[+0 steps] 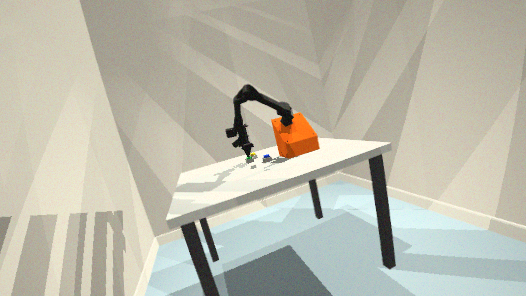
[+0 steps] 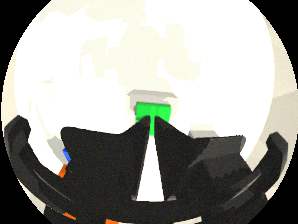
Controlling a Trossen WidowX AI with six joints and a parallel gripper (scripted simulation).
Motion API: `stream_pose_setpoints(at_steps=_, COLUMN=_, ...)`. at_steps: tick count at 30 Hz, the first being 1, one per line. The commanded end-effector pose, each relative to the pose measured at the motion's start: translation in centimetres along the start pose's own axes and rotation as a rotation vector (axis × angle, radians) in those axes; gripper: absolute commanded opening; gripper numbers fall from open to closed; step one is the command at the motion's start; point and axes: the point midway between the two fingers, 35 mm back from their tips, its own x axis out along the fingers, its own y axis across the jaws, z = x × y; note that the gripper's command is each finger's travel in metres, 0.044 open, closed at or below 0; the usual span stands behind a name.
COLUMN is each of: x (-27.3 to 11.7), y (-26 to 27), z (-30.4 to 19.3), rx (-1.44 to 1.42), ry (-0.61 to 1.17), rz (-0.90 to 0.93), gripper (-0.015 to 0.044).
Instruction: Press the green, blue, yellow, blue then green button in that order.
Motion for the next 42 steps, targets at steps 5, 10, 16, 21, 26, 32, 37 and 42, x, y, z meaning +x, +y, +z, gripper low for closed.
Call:
stream_pose_setpoints(at_steps=5, x=0.2, y=-0.1, z=-0.2, rx=0.009, ry=0.003, rz=0.004, gripper=0.002)
stream_pose_setpoints(at_steps=10, x=0.2, y=-0.1, z=-0.2, rx=0.009, ry=0.003, rz=0.004, gripper=0.002)
stream_pose_setpoints(at_steps=16, x=-2.9, y=-0.1, z=-0.1, rx=0.008, ry=0.002, rz=0.002, gripper=0.002)
stream_pose_setpoints(at_steps=21, x=-3.2, y=0.1, z=0.0, rx=0.009, ry=0.003, rz=0.001, gripper=0.0046)
stream_pose_setpoints(at_steps=26, x=-5.0, y=6.0, z=2.5, rx=0.012, ry=0.006, rz=-0.029, gripper=0.0177)
stream_pose_setpoints(at_steps=32, x=-6.7, y=15.3, z=3.5, rx=0.012, ry=0.002, rz=-0.045, gripper=0.0335)
stream_pose_setpoints(at_steps=37, x=-7.9, y=22.9, z=2.0, rx=0.011, ry=-0.002, rz=-0.033, gripper=0.04)
stream_pose_setpoints(at_steps=42, x=-9.1, y=29.8, z=-1.5, rx=0.01, ry=0.001, rz=0.0, gripper=0.04)
